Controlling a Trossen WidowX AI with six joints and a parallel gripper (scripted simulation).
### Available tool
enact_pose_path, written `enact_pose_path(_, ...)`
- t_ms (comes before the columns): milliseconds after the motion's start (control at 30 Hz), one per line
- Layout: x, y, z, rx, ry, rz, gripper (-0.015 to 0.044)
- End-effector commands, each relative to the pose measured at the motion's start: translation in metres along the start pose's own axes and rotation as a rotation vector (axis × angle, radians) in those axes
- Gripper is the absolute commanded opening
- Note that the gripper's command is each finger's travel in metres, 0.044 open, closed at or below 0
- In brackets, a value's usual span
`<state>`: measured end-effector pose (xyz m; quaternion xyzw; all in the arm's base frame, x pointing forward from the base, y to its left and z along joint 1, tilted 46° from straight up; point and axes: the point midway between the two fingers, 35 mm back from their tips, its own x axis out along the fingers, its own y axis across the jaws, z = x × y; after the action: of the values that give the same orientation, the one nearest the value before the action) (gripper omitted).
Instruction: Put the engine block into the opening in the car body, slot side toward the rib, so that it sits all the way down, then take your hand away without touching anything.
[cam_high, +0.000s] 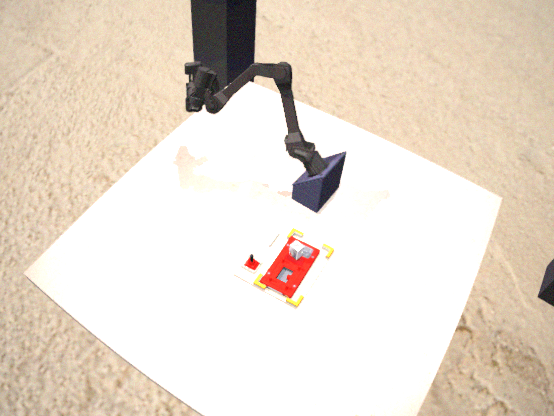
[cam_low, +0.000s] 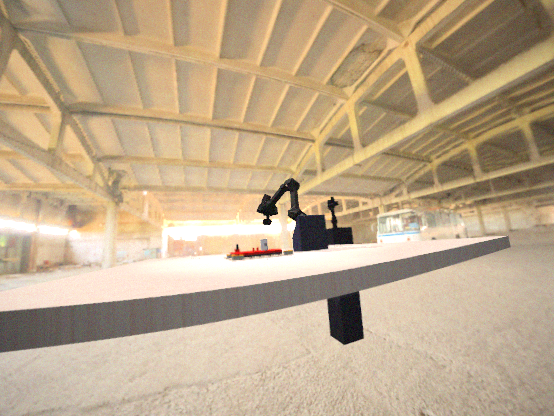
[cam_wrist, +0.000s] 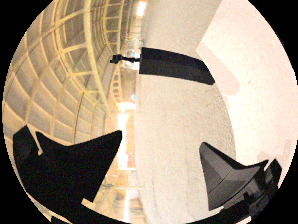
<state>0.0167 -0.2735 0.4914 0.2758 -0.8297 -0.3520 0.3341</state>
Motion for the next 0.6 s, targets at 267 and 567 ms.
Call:
enact_pose_path(267, -0.011, -0.015, -0.019, -0.116, 0.098, -0.029, 0.044)
enact_pose_path(567, -0.039, -0.05, -0.056, -0.178, 0.281, -0.092, 0.044)
